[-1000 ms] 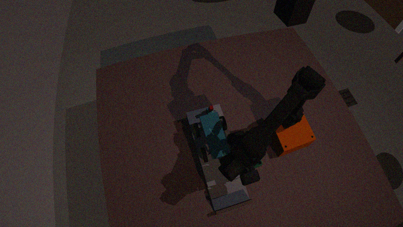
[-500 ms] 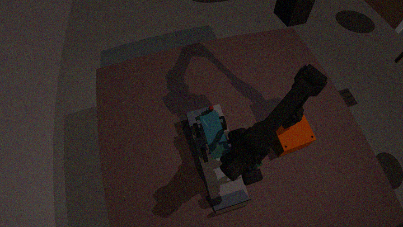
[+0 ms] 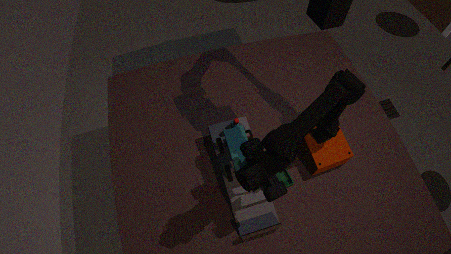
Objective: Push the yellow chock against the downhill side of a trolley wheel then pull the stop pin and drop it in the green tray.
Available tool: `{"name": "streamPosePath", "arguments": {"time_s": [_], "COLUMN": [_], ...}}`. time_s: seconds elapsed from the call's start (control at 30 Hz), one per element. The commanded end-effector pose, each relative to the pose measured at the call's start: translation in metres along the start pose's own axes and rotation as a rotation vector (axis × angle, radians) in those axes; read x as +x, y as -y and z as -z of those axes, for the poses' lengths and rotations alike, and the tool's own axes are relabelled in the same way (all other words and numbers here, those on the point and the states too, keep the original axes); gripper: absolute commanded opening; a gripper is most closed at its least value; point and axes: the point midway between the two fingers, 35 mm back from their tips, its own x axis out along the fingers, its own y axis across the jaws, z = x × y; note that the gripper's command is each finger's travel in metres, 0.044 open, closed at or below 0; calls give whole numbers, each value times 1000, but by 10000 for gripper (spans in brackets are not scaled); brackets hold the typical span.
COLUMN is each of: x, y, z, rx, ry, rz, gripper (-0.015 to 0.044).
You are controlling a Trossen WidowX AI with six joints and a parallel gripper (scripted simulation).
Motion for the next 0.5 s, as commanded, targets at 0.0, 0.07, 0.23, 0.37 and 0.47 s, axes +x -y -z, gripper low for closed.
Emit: {"name": "streamPosePath", "arguments": {"time_s": [0.0, 0.07, 0.23, 0.37, 0.47], "x": [-6, -6, -8, -9, -10], "y": [24, 34, 59, 80, 95], "z": [-6, -7, -7, -6, -4], "rx": [-146, -219, -402, -548, -658], "ry": [16, 9, -15, -40, -62], "rz": [28, 40, 67, 85, 95], "gripper": [190, 190, 190, 190, 190]}}
